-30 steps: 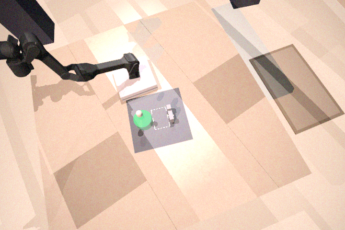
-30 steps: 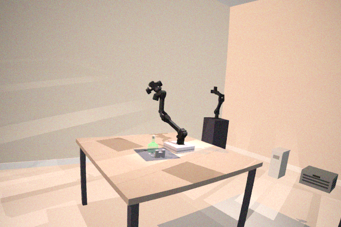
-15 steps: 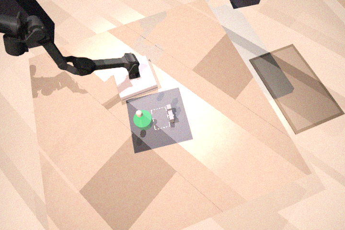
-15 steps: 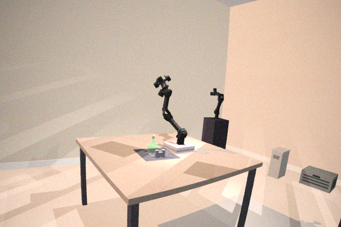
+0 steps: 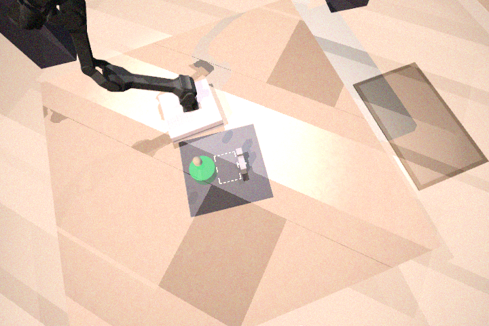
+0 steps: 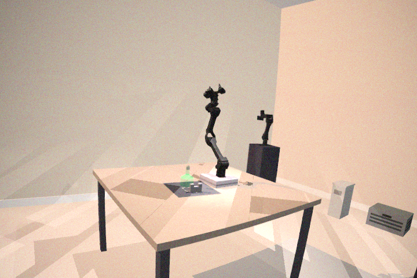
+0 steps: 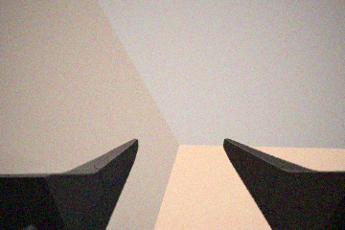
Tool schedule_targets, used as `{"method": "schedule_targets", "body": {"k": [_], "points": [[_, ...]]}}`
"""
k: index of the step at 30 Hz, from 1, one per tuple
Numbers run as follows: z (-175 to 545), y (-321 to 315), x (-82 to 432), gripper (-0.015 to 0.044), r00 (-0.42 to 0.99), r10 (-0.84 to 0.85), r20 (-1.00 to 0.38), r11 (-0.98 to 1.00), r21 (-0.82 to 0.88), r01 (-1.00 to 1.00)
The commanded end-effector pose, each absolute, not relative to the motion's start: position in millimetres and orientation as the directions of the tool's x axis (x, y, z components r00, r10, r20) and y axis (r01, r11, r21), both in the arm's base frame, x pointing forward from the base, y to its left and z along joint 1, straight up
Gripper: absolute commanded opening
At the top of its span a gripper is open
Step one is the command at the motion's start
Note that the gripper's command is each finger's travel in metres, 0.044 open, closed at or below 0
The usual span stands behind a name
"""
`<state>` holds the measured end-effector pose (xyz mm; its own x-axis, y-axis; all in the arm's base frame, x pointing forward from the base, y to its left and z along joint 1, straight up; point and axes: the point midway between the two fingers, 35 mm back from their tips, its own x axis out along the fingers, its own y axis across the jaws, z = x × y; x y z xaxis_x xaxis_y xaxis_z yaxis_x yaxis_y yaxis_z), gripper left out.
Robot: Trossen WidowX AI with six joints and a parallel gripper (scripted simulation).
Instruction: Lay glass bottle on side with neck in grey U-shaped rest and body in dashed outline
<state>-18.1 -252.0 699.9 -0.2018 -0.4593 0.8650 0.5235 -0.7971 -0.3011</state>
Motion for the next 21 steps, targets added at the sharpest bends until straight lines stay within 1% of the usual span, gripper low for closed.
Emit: {"method": "schedule_targets", "body": {"k": [1, 4, 8, 13, 17, 21], "points": [[711, -216, -31, 0.0440, -0.215, -0.359, 0.908, -0.861, -0.234, 0.452], [718, -181, -39, 0.0440, -0.217, -0.258, 0.941, -0.914, -0.165, 0.371], [721, -155, -41, 0.0440, -0.204, -0.188, 0.961, -0.943, -0.118, 0.312], [727, -78, -44, 0.0440, -0.178, 0.033, 0.983, -0.987, 0.060, 0.151], [723, -13, -32, 0.0440, -0.111, 0.219, 0.969, -0.975, 0.221, 0.006], [710, 49, -5, 0.0440, -0.007, 0.392, 0.920, -0.914, 0.388, -0.119]]}}
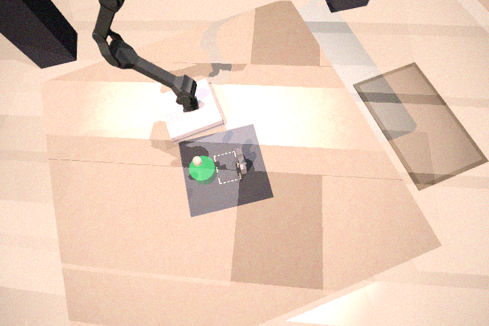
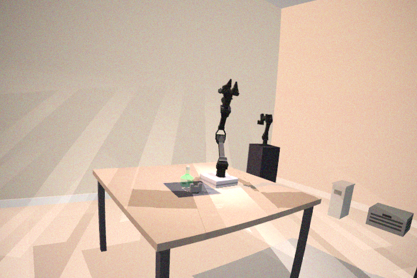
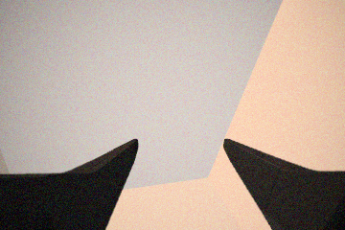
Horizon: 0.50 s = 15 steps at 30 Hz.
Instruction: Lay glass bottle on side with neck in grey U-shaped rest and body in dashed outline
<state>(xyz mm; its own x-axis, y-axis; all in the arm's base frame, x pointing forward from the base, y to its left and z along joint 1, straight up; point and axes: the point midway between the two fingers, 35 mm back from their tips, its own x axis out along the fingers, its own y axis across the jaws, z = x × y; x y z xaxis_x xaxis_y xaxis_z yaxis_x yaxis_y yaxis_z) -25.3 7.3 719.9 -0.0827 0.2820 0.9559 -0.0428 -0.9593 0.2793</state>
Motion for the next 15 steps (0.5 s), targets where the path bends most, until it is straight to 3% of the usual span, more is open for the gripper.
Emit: {"method": "schedule_targets", "body": {"k": [1, 7, 15], "points": [[705, 63, 3, 0.0440, 0.025, 0.430, 0.902, -0.891, 0.429, -0.146], [678, 116, 51, 0.0440, 0.192, 0.555, 0.809, -0.770, 0.588, -0.250], [614, 164, 140, 0.0440, 0.478, 0.658, 0.582, -0.490, 0.812, -0.315]]}}
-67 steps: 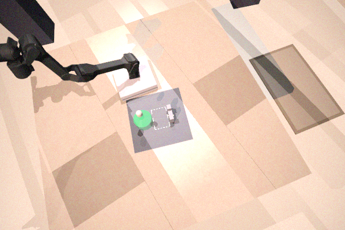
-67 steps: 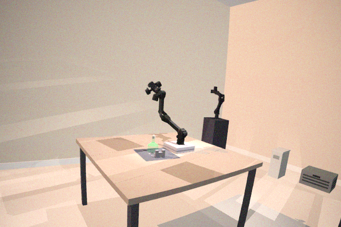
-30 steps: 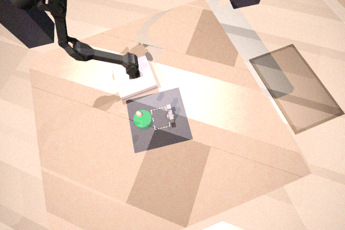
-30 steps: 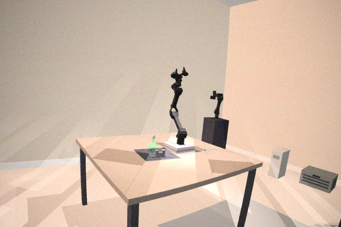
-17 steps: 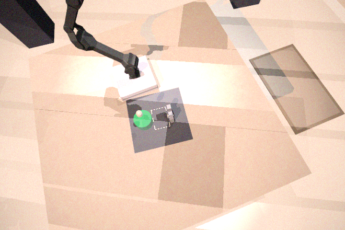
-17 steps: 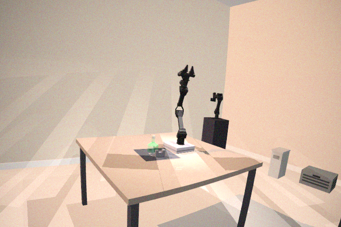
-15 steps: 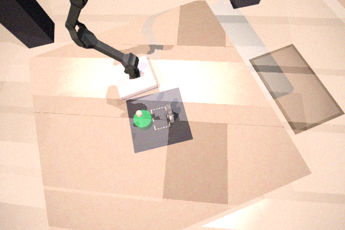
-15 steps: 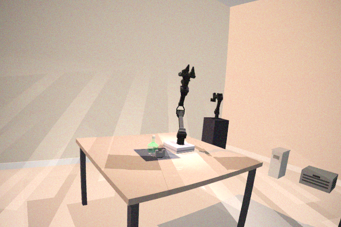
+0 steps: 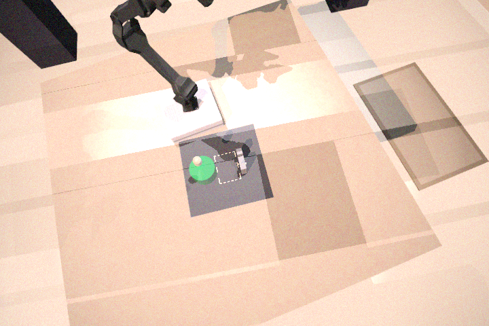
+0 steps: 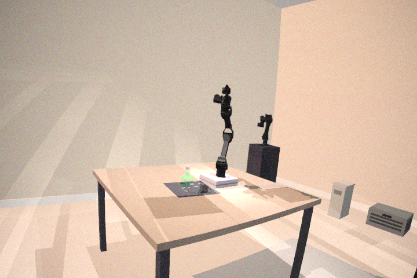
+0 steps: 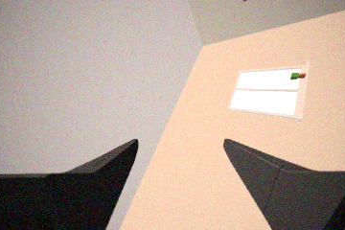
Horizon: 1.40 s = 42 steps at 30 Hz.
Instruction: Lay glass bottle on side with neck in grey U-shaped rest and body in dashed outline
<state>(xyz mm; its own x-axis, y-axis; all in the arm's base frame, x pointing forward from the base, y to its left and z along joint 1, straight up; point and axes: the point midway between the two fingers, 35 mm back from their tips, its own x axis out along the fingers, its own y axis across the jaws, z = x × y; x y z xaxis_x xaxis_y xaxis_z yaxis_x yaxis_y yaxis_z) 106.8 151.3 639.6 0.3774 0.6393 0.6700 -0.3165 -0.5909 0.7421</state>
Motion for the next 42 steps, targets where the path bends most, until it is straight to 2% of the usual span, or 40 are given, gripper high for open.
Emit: {"method": "schedule_targets", "body": {"k": [1, 7, 12, 17, 21, 27, 35, 42], "points": [[604, 168, 153, 0.0440, 0.516, 0.662, 0.544, -0.449, 0.839, -0.308], [537, 170, 224, 0.0440, 0.717, 0.626, 0.307, -0.222, 0.951, -0.213], [488, 157, 264, 0.0440, 0.810, 0.571, 0.133, -0.063, 0.991, -0.118], [419, 127, 306, 0.0440, 0.887, 0.449, -0.109, 0.073, 0.994, 0.085], [362, 93, 327, 0.0440, 0.894, 0.333, -0.300, 0.137, 0.953, 0.269], [276, 34, 332, 0.0440, 0.801, 0.158, -0.578, 0.160, 0.815, 0.557], [179, -31, 292, 0.0440, 0.511, 0.014, -0.860, 0.049, 0.511, 0.858], [157, -40, 281, 0.0440, 0.373, 0.002, -0.928, 0.019, 0.373, 0.928]]}}
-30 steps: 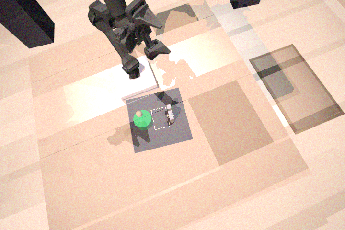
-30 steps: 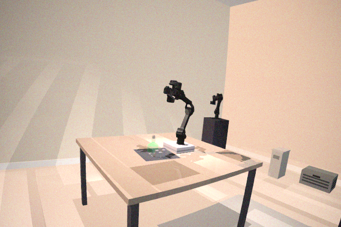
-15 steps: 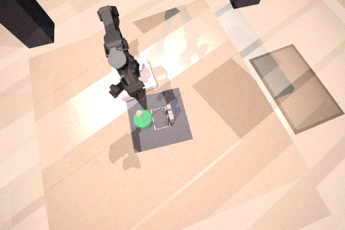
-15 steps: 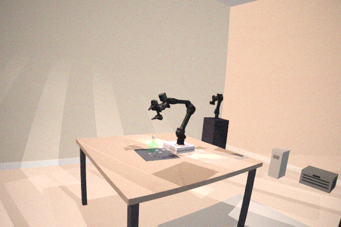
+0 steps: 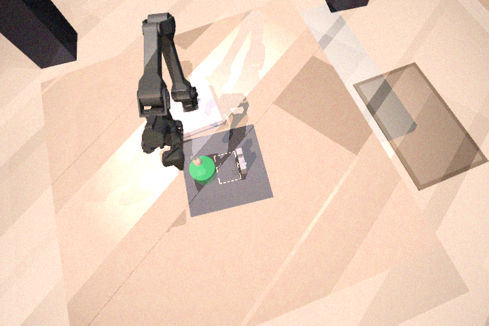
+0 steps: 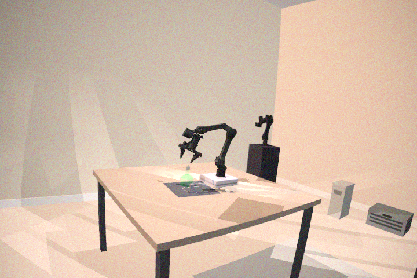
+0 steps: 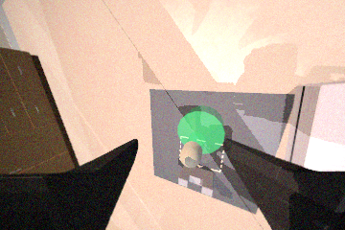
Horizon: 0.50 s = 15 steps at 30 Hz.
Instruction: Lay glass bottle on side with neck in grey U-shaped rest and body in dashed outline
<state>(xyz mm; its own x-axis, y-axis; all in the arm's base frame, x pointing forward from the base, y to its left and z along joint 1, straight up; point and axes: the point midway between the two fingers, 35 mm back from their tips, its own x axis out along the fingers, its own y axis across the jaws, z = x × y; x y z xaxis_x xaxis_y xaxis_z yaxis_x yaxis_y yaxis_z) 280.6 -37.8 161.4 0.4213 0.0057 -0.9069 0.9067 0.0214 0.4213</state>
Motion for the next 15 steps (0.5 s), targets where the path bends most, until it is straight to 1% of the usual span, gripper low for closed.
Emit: {"method": "schedule_targets", "body": {"k": [1, 6, 8, 15], "points": [[154, -40, 282, 0.0440, 0.341, 0.002, -0.940, 0.018, 0.341, 0.940], [133, -40, 290, 0.0440, 0.101, -0.004, -0.995, 0.018, 0.101, 0.995], [127, -39, 292, 0.0440, 0.033, -0.008, -0.999, 0.020, 0.032, 0.999], [127, -38, 292, 0.0440, 0.024, -0.008, -1.000, 0.020, 0.024, 1.000]]}}
